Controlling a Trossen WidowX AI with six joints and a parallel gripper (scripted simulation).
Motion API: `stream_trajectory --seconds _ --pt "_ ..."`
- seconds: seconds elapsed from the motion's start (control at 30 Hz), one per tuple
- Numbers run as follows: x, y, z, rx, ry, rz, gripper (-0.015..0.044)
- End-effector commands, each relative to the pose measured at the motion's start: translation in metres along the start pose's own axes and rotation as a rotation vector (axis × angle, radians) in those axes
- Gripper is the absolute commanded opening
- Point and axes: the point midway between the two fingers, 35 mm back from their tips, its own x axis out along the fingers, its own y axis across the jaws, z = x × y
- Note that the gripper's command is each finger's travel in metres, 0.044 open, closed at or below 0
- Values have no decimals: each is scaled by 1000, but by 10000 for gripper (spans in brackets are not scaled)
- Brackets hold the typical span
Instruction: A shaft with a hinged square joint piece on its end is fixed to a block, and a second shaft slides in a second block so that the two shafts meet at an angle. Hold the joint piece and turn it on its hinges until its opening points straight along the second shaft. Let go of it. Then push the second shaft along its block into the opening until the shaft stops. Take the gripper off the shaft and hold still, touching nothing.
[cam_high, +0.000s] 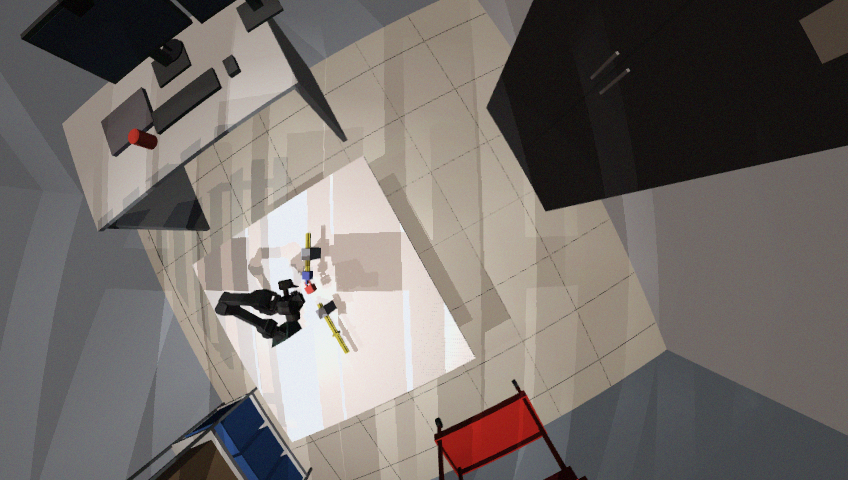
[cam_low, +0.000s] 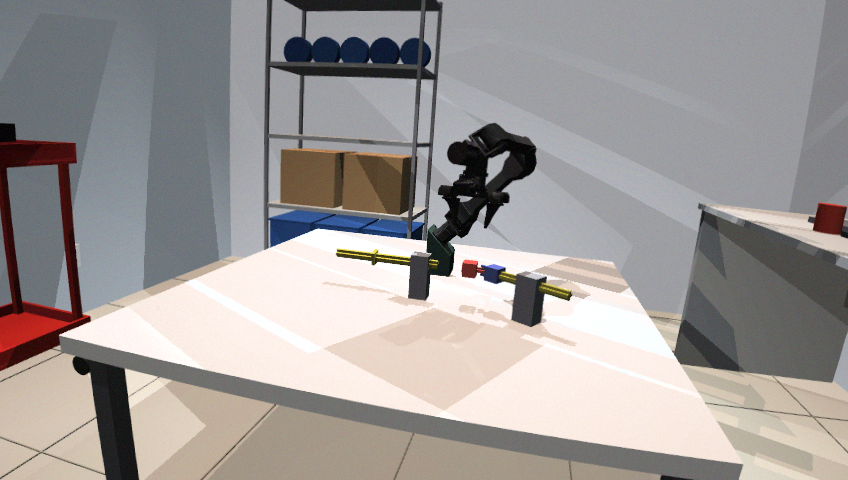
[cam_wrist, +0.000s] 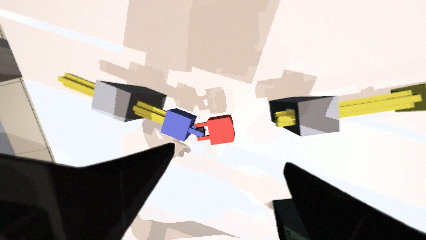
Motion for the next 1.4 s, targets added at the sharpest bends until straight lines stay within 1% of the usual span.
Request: stream_trajectory --seconds 0.0,0.17,0.3,0.73,1.03,1.37 --pt "-4 0 -1 -40 1 -7 440" --pt "-3 0 0 -16 3 -1 440" --pt "0 -16 13 68 5 -8 335" --pt "21 -109 60 494 5 -35 0" --pt "43 -177 76 799 23 -50 0" --pt "75 -252 77 1133 49 -67 0"
